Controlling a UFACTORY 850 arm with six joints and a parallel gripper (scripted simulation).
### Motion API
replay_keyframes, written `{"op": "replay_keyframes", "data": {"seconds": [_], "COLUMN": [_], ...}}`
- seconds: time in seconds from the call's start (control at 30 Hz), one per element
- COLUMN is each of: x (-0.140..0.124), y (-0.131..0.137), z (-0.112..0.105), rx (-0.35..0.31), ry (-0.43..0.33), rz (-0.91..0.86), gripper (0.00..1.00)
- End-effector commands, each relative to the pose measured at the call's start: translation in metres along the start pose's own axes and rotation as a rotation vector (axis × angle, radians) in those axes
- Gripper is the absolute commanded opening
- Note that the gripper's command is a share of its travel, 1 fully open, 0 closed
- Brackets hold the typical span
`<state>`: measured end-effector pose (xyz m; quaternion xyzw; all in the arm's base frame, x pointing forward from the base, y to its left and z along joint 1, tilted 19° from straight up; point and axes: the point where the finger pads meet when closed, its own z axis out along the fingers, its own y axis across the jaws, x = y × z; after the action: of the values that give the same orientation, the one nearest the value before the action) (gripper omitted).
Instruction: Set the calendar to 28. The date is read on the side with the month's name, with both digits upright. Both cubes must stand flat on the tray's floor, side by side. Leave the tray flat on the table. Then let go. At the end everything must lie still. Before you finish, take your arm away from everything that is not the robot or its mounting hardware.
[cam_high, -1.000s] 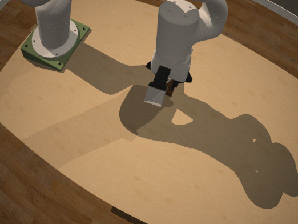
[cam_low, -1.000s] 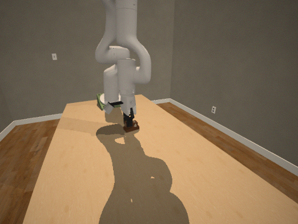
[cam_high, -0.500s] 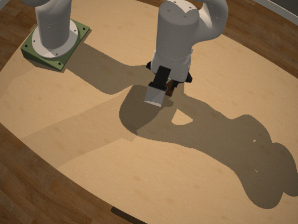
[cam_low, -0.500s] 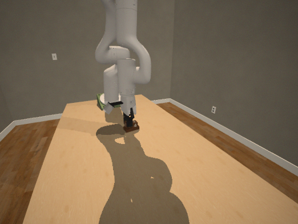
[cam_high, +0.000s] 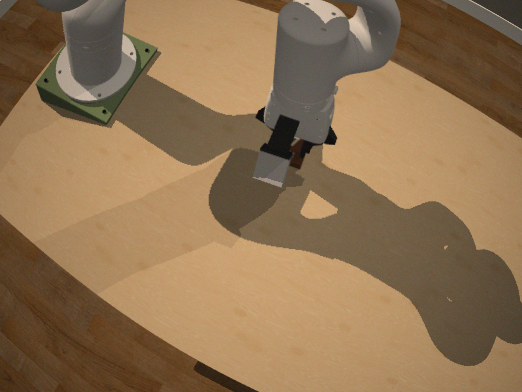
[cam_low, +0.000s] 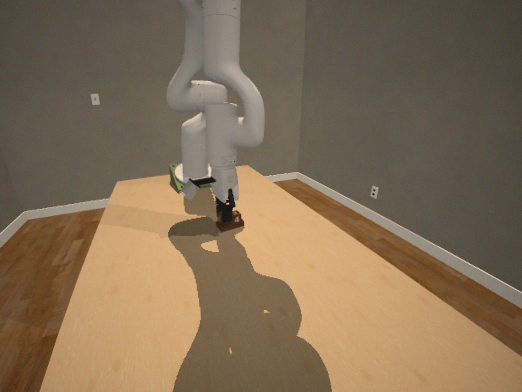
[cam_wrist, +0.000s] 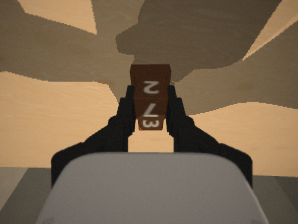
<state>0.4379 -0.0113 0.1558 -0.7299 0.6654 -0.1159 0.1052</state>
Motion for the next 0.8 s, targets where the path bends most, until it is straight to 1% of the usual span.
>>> {"op": "replay_keyframes", "data": {"seconds": [0.0,0.77], "x": [0.0001,0.0001], "y": [-0.0005,-0.0007], "z": [0.0011,0.0096], "rx": [0.021,0.021], "ry": [-0.014,-0.014], "rz": [0.000,0.000], "gripper": [0.29,0.29]}}
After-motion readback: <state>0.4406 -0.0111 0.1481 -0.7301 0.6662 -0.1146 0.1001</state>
